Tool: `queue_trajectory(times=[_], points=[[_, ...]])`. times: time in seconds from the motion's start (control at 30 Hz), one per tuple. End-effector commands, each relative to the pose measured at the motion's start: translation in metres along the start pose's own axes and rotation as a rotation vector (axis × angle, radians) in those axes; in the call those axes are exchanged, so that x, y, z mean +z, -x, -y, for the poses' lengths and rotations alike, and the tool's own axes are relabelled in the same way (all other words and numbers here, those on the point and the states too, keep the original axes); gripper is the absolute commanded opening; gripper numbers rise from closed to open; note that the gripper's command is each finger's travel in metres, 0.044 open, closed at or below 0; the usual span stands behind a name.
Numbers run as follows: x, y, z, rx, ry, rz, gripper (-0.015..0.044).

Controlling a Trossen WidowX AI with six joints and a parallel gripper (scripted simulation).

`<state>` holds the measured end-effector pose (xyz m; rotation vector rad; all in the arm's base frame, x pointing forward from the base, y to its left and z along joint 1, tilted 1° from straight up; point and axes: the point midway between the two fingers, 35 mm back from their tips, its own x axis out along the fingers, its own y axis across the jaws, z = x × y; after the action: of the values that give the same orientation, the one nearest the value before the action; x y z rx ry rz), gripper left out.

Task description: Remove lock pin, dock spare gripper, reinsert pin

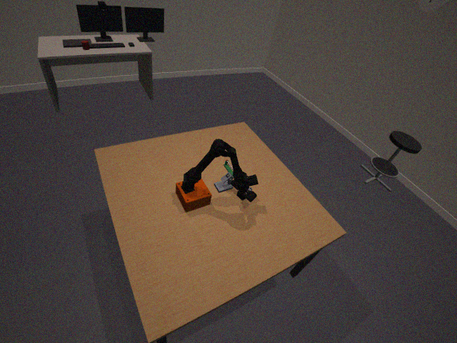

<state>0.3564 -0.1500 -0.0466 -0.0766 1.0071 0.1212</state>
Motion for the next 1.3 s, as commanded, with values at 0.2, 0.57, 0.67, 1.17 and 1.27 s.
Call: queue_trajectory(times=[0.2, 0.57, 0.67, 1.17, 1.27], points=[[0.001, 0.0, 0.0, 0.0, -0.001, 0.003, 0.0157], [0.025, 0.033, 0.004, -0.001, -0.001, 0.004, 0.0], [0.032, 0.044, 0.004, -0.001, -0.001, 0.004, 0.0], [0.06, 0.104, 0.0, -0.001, -0.001, 0.004, 0.0], [0.061, 0.105, 0.0, -0.001, -0.001, 0.004, 0.0]])
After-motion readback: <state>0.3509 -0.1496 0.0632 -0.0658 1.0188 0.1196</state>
